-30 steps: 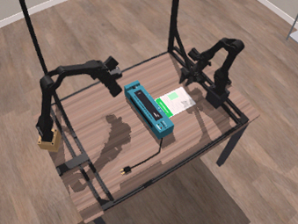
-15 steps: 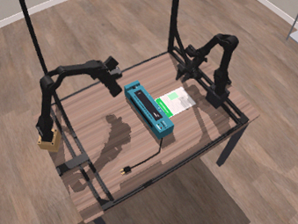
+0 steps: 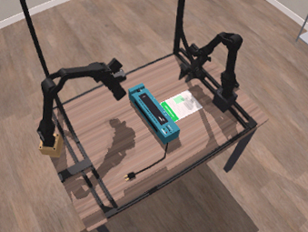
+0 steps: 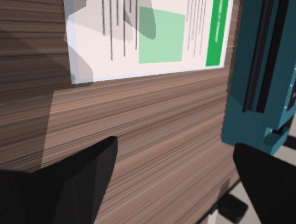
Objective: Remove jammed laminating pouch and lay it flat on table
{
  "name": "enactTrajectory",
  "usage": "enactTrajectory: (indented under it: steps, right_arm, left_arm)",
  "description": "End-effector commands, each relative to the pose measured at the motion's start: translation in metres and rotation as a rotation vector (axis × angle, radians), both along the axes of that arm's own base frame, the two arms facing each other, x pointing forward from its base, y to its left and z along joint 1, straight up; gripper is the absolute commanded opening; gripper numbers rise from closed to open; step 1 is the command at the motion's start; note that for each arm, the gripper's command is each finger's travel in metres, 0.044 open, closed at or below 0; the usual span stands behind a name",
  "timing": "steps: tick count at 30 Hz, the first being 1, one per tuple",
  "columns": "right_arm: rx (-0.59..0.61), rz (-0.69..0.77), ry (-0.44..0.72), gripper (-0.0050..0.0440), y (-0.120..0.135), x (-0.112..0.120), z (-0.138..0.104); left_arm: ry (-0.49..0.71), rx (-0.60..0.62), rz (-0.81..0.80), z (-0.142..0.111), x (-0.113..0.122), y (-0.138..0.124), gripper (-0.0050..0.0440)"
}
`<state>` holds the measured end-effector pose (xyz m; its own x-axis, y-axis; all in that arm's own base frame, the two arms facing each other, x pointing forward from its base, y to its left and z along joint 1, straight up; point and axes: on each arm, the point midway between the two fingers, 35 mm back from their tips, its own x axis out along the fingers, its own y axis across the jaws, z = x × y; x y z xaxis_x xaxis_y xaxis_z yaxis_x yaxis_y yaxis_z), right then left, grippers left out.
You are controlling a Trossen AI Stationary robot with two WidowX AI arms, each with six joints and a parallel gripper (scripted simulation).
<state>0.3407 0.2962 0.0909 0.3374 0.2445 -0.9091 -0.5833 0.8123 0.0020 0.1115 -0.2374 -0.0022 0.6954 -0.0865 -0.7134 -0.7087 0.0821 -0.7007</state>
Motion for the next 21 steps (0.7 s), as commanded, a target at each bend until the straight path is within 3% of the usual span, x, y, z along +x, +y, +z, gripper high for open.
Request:
enactTrajectory:
  steps: [1,5,6,21]
  right_arm:
    - [0.024,0.0,-0.027,-0.005,0.002,0.002,0.015]
    - [0.024,0.0,-0.027,-0.005,0.002,0.002,0.015]
    - [0.024,0.0,-0.027,-0.005,0.002,0.002,0.015]
    - [0.024,0.0,-0.027,-0.005,0.002,0.002,0.015]
  left_arm:
    - [-0.009,-0.014,0.006,0.003,-0.001,-0.02,0.0345]
    - [-0.01,-0.013,0.008,0.003,-0.001,-0.027,0.0345]
    - [-0.003,-0.018,0.002,0.004,0.0,-0.014,0.0345]
    - [-0.01,-0.015,0.008,0.003,-0.001,-0.027,0.0345]
